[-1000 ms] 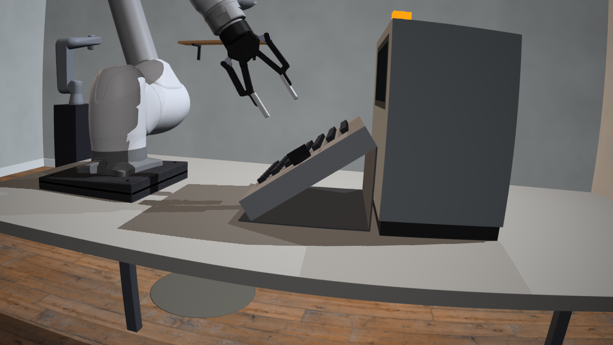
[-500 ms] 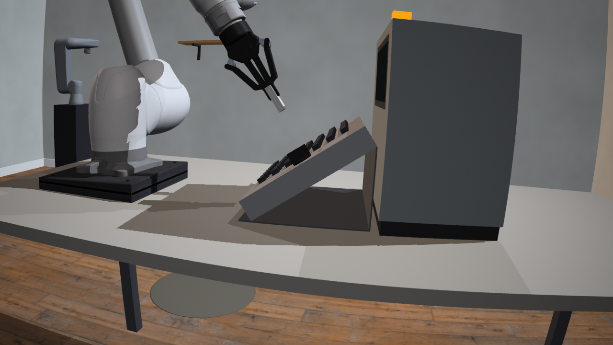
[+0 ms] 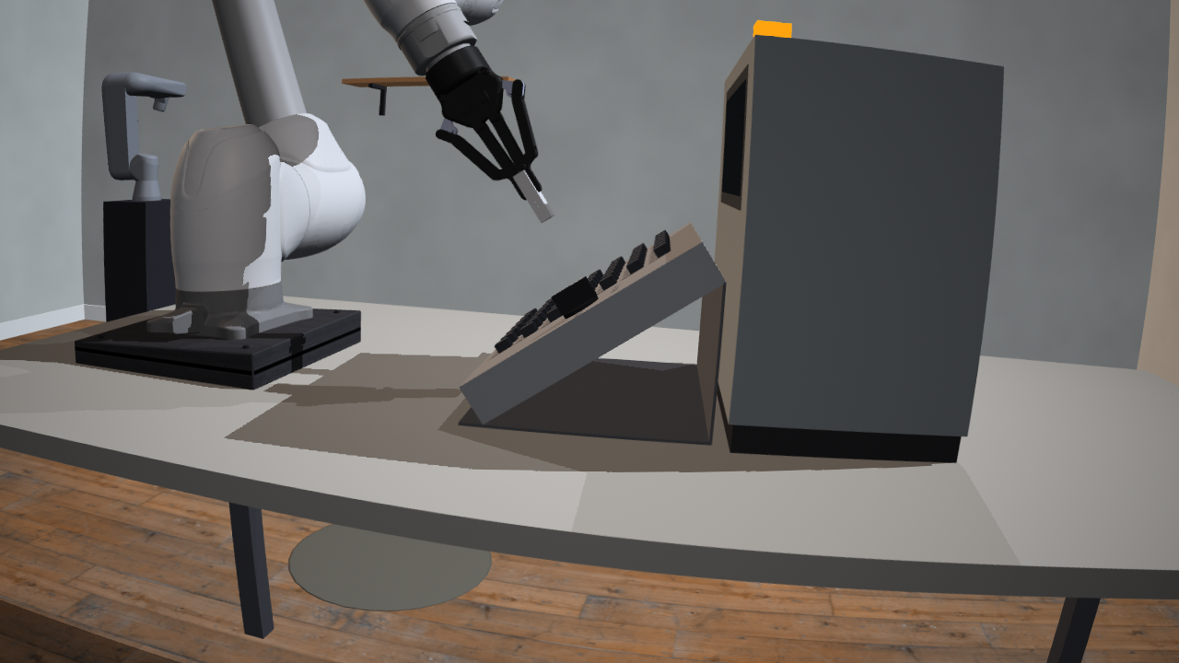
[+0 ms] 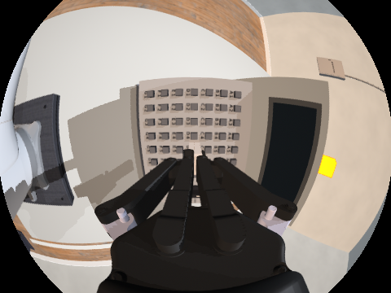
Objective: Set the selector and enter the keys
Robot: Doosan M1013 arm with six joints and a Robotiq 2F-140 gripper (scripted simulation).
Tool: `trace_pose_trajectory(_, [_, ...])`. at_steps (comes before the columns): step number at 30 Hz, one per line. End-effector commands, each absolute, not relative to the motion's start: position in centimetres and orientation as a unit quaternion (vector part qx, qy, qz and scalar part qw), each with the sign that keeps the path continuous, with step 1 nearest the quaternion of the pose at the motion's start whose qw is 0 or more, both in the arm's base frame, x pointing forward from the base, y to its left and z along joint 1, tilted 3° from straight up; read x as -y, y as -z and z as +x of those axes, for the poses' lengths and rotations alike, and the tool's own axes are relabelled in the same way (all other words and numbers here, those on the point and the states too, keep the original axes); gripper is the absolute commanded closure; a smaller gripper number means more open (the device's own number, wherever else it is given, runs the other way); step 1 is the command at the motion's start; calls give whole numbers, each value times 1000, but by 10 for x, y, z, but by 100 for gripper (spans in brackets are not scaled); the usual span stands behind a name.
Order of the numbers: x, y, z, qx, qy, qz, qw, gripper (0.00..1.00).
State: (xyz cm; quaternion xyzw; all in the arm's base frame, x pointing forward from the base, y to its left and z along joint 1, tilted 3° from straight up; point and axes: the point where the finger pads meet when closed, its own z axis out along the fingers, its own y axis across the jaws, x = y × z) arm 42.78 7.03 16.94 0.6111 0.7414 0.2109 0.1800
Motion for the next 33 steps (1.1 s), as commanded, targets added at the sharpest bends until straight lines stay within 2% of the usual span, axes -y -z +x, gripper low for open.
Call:
trace_pose_trajectory(1, [-72,-151,440,-741,-211,611,181,100])
trace_pose_trajectory(7, [-75,-120,459,-741,-212,611,181,100])
trace_pose_trajectory(33, [-78,-101,471,-741,-212,611,181,100])
